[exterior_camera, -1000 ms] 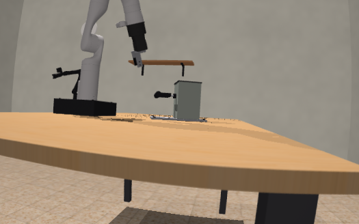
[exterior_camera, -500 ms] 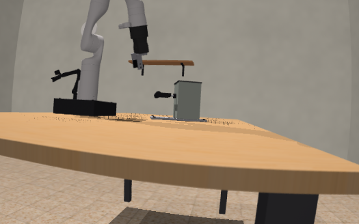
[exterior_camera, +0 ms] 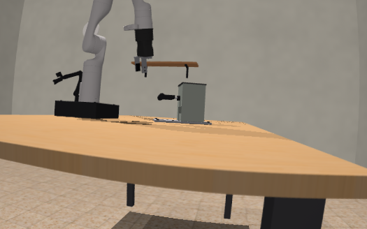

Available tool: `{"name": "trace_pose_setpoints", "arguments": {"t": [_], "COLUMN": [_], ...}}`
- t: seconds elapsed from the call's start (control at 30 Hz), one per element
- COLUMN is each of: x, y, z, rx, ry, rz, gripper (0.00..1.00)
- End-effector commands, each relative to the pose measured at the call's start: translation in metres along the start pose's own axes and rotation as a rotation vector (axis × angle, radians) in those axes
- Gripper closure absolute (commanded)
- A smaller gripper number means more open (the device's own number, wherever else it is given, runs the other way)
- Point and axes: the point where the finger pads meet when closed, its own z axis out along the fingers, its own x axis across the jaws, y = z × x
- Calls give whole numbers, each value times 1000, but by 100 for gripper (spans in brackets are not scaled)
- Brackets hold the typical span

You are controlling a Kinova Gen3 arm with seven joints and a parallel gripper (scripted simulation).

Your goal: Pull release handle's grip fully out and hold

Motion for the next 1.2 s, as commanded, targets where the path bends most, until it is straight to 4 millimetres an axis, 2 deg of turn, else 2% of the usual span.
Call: {"name": "trace_pose_setpoints", "arguments": {"t": [0.0, 0.07, 0.1, 0.37, 0.4, 0.63, 0.67, 1.17], "x": [1, 1, 0, 0, -1, -1, -2, -3], "y": [2, 2, 3, 3, 5, 5, 8, 11], "z": [1, 1, 5, 5, 9, 9, 12, 16], "rx": [2, 2, 37, 37, 71, 71, 103, 133], "ry": [2, 2, 4, 4, 4, 4, 4, 3], "rz": [-7, -7, -74, -74, -140, -140, -206, -271], "gripper": [0, 0, 0, 0, 0, 0, 0, 0]}}
